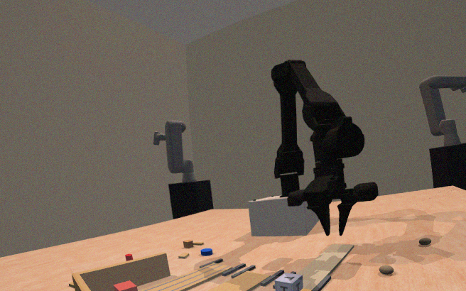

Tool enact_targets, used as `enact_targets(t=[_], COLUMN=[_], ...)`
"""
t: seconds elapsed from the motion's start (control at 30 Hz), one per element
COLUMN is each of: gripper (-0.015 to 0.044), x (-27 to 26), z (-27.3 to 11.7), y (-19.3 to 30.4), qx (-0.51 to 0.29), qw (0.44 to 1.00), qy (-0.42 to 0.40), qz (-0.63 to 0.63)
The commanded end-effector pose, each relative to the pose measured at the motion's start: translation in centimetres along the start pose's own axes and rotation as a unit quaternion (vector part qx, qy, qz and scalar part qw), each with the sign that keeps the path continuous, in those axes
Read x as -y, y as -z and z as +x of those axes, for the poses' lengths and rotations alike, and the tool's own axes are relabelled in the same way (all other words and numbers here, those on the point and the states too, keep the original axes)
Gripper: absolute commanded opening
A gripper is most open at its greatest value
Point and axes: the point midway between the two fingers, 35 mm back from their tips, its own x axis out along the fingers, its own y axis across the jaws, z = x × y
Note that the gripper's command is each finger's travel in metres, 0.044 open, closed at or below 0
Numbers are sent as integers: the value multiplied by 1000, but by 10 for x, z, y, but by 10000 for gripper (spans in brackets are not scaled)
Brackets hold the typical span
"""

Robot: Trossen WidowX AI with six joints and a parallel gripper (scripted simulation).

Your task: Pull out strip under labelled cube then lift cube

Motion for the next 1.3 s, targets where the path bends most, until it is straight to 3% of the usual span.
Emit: enact_targets(t=[0.0, 0.27, 1.27], gripper=[236, 440, 440], x=[0, 0, 1], z=[-2, -6, -20], y=[-16, -43, -144], qx=[1, 2, 6], qw=[1000, 1000, 1000], qy=[0, 0, 1], qz=[-2, -2, -2])
